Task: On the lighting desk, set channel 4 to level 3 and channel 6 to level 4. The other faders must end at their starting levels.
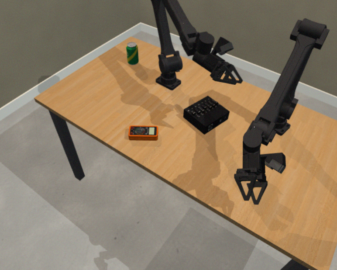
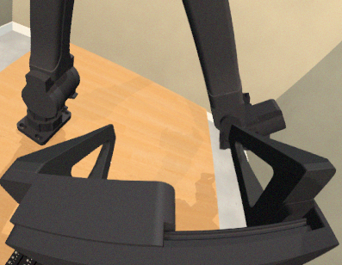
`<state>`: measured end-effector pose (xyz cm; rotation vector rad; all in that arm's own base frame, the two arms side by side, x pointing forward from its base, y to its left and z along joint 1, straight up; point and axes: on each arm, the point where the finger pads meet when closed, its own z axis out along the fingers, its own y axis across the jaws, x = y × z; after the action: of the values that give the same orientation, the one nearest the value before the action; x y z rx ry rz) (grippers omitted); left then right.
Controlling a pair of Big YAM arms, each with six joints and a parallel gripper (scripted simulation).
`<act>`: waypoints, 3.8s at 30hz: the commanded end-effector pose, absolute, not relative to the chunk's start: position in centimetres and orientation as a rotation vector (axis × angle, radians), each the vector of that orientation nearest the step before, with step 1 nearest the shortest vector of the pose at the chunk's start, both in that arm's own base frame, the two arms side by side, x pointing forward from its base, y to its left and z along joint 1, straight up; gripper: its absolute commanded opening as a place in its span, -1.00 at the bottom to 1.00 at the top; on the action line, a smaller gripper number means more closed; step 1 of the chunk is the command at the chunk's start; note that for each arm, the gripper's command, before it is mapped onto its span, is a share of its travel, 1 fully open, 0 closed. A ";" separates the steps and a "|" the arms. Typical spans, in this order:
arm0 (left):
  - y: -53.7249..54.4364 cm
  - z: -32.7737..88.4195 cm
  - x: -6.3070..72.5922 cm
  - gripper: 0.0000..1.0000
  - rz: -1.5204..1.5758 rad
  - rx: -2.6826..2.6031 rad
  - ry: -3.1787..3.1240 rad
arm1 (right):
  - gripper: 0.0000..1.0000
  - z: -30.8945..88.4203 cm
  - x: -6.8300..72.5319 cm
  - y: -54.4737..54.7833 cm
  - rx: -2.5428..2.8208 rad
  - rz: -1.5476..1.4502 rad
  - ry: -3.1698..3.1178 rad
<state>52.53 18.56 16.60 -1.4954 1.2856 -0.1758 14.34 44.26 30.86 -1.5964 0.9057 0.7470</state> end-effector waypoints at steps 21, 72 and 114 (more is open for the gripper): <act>18.8 18.4 53.5 1.00 -0.198 -1.479 1.254 | 1.00 33.1 14.7 44.7 -1.566 0.742 0.874; 18.8 18.4 53.5 1.00 -0.198 -1.479 1.254 | 1.00 37.2 35.8 33.6 -1.159 0.412 1.267; 18.8 18.4 53.5 1.00 -0.198 -1.479 1.254 | 1.00 44.8 47.2 -20.3 0.021 -0.400 1.632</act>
<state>52.53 18.56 16.60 -1.4954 1.2856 -0.1758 47.00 -16.78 40.14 -0.0563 1.6898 -0.3652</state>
